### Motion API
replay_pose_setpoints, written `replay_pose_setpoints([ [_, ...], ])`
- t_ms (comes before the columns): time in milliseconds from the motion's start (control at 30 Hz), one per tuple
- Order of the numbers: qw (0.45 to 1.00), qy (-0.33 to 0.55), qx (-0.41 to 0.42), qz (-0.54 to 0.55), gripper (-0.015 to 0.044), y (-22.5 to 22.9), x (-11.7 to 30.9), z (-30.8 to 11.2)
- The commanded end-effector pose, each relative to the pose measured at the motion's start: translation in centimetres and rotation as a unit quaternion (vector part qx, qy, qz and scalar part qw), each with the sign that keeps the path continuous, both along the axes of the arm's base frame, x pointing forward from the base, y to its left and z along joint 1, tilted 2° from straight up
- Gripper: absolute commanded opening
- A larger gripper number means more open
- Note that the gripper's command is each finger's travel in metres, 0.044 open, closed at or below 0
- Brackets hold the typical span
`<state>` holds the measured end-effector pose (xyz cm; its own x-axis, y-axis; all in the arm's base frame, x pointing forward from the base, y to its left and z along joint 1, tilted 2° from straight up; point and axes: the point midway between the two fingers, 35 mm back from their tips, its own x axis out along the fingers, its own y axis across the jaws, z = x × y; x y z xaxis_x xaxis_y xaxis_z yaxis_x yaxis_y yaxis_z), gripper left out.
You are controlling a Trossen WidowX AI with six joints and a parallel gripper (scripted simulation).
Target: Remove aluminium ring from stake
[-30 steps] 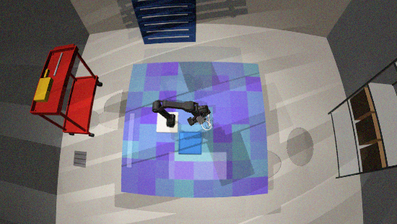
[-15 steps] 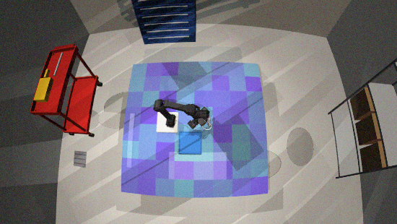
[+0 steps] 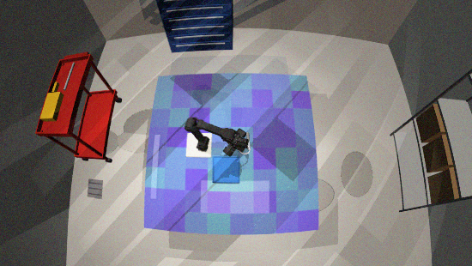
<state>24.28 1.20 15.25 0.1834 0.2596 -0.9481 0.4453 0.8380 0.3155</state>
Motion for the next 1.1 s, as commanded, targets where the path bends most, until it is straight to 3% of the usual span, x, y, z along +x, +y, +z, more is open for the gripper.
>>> replay_pose_setpoints([
  [0, 0.999, 0.01, 0.02, 0.03, 0.0, -0.1, -0.4, -0.3],
  [1067, 0.965, -0.092, 0.15, 0.194, 0.0, -2.3, -0.5, 1.9],
])
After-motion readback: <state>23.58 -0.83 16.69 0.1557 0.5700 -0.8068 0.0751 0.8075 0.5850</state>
